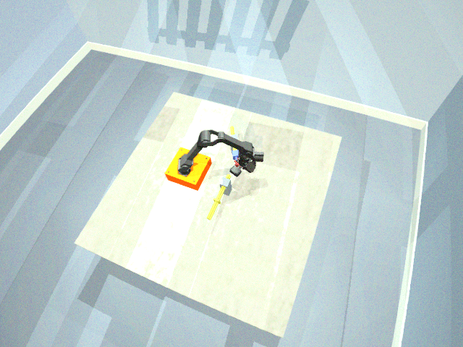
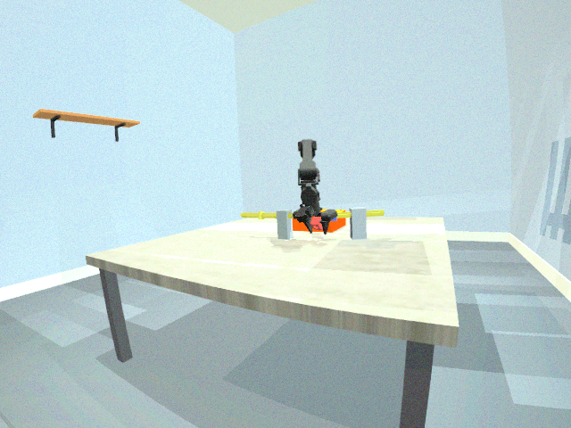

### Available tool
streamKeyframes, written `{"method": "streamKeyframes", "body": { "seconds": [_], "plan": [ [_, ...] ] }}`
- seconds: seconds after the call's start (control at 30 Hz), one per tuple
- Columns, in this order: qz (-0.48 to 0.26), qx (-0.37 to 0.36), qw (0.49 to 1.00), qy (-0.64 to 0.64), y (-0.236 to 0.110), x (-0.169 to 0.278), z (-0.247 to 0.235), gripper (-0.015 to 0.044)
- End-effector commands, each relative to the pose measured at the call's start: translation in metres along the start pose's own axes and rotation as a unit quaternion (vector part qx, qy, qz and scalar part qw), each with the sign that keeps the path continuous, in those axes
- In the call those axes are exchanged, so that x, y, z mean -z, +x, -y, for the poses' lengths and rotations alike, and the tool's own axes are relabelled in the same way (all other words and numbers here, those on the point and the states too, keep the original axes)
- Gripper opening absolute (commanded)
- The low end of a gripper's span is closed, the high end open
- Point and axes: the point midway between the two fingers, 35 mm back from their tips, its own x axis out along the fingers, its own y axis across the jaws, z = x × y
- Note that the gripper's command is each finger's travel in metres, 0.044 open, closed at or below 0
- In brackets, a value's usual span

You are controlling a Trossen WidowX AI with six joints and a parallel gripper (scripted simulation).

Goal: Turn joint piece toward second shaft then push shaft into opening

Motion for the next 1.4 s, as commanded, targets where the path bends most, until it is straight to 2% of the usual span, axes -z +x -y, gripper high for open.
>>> {"method": "streamKeyframes", "body": {
  "seconds": [0.0, 0.07, 1.37],
  "plan": [
    [-0.003, 0.000, 1.000, 0.003, 0.0024, 0.0012, 0.0006, 0.0230],
    [-0.003, 0.000, 1.000, 0.003, 0.0024, 0.0012, 0.0006, 0.0182],
    [-0.003, 0.000, 1.000, 0.003, 0.0024, 0.0012, 0.0006, 0.0182]
  ]
}}
